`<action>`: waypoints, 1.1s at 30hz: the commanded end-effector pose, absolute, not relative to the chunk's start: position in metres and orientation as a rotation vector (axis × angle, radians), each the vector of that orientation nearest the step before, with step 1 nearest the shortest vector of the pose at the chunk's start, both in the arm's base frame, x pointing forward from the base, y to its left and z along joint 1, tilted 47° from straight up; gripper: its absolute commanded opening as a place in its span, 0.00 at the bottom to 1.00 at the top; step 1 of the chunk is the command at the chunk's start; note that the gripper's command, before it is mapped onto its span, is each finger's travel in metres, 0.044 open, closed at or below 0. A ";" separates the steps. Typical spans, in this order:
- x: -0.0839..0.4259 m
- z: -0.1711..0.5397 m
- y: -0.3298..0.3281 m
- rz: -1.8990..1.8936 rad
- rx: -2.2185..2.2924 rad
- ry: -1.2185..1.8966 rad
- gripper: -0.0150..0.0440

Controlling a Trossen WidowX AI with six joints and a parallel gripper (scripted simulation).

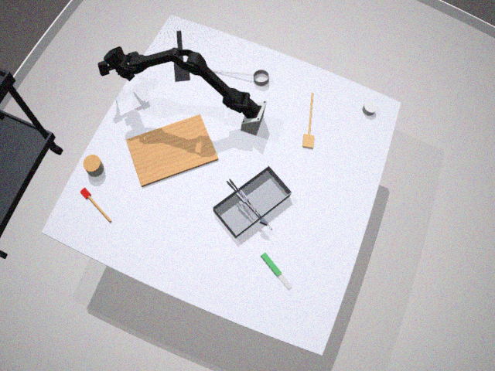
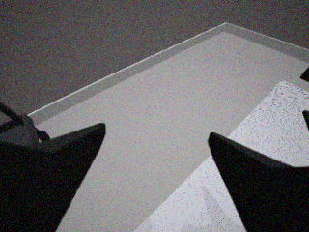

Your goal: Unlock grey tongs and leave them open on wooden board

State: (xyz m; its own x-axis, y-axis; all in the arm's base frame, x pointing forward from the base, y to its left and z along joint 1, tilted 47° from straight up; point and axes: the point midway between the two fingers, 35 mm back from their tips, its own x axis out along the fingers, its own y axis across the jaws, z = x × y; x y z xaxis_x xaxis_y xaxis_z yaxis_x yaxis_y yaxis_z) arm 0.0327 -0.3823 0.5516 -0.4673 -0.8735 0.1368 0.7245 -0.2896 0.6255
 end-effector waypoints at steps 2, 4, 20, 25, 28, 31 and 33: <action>0.106 0.509 -0.404 -1.838 0.296 -0.501 1.00; 0.131 0.502 -0.401 -1.787 0.294 -0.442 1.00; 0.345 0.374 -0.337 -1.336 0.169 0.222 1.00; 0.376 0.346 -0.307 -1.232 0.112 0.341 1.00; 0.393 0.329 -0.292 -1.181 0.077 0.411 1.00; 0.418 0.301 -0.263 -1.093 0.015 0.524 1.00; 0.434 0.278 -0.241 -1.028 -0.043 0.612 1.00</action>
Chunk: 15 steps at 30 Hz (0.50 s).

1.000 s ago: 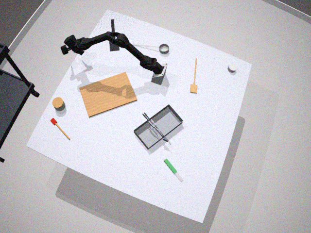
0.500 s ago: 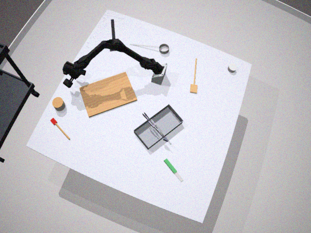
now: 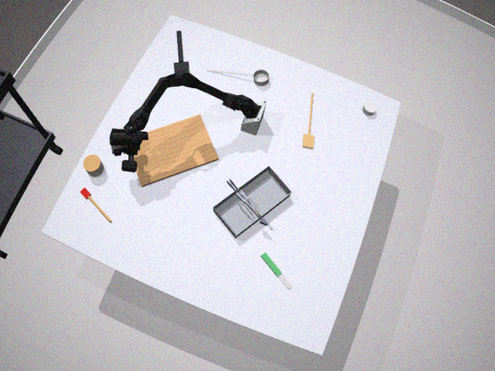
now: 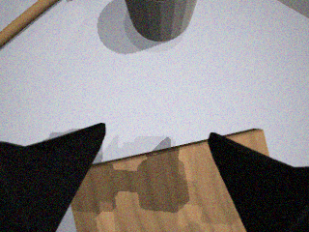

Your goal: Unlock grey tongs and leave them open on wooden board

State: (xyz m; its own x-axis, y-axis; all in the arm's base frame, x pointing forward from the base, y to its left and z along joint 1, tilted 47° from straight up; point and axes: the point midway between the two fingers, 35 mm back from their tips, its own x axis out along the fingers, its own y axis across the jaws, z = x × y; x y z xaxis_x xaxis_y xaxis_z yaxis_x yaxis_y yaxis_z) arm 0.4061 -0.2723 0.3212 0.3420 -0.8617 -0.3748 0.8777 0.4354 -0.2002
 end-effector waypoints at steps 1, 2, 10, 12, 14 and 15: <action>0.439 0.269 -0.232 -1.002 -0.067 0.646 1.00; 0.445 0.259 -0.221 -0.973 -0.094 0.683 1.00; 0.475 0.171 -0.118 -0.676 -0.369 0.993 1.00; 0.477 0.149 -0.091 -0.602 -0.446 1.063 1.00; 0.476 0.127 -0.064 -0.519 -0.528 1.130 1.00; 0.475 0.116 -0.050 -0.476 -0.574 1.164 1.00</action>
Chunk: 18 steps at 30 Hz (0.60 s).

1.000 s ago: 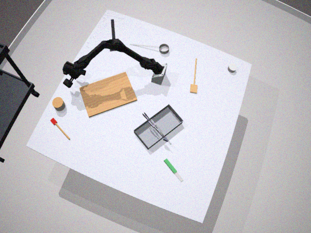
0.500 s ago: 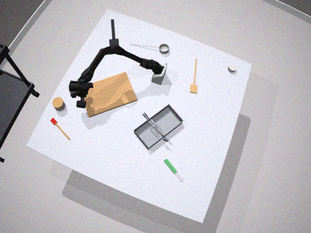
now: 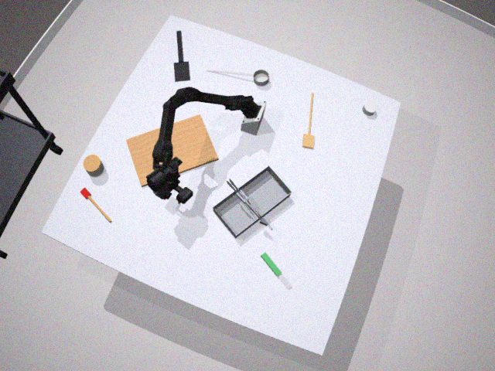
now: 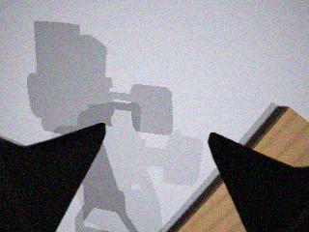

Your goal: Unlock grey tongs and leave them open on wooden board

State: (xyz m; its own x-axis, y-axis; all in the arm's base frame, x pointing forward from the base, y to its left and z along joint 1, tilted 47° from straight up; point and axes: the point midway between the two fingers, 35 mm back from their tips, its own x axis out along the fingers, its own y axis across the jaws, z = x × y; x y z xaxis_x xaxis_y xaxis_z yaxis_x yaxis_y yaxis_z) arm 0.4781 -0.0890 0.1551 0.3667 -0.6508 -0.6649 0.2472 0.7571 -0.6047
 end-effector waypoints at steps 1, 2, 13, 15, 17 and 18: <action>0.472 0.105 -0.036 -0.431 -0.618 1.197 1.00; 0.469 0.095 -0.023 -0.387 -0.666 1.231 1.00; 0.398 -0.005 0.098 0.072 -1.215 1.533 1.00; 0.385 -0.020 0.108 0.132 -1.308 1.580 1.00; 0.368 -0.032 0.114 0.206 -1.451 1.639 1.00; 0.365 -0.033 0.115 0.217 -1.474 1.647 1.00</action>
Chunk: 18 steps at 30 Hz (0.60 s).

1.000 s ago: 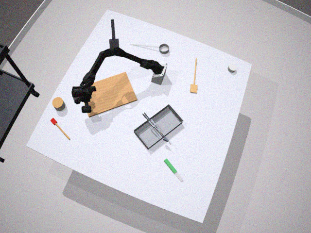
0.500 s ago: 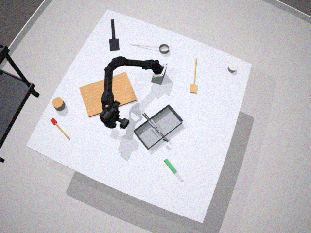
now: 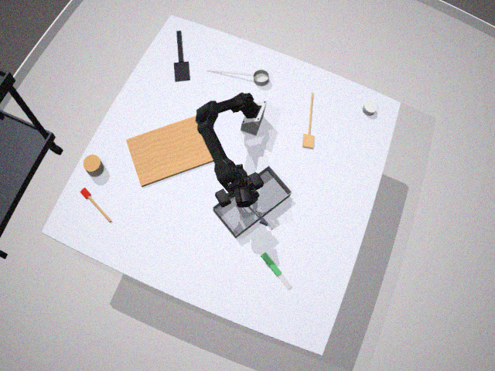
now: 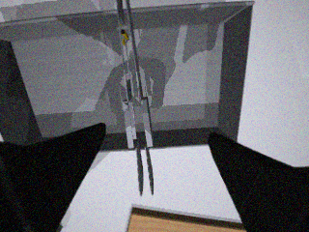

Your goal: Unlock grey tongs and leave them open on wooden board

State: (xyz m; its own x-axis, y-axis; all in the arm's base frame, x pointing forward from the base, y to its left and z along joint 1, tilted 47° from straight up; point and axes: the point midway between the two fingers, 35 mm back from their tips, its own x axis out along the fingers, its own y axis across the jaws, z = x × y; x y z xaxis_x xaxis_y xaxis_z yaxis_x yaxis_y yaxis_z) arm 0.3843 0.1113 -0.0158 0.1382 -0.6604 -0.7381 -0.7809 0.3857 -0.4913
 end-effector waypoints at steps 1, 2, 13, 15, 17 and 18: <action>0.365 -0.033 0.115 0.217 -1.474 1.647 1.00; 0.365 -0.033 0.115 0.217 -1.474 1.647 1.00; 0.366 -0.035 0.114 0.218 -1.473 1.647 1.00; 0.366 -0.038 0.112 0.218 -1.473 1.647 1.00; 0.367 -0.040 0.110 0.218 -1.473 1.647 1.00; 0.367 -0.041 0.109 0.218 -1.473 1.647 1.00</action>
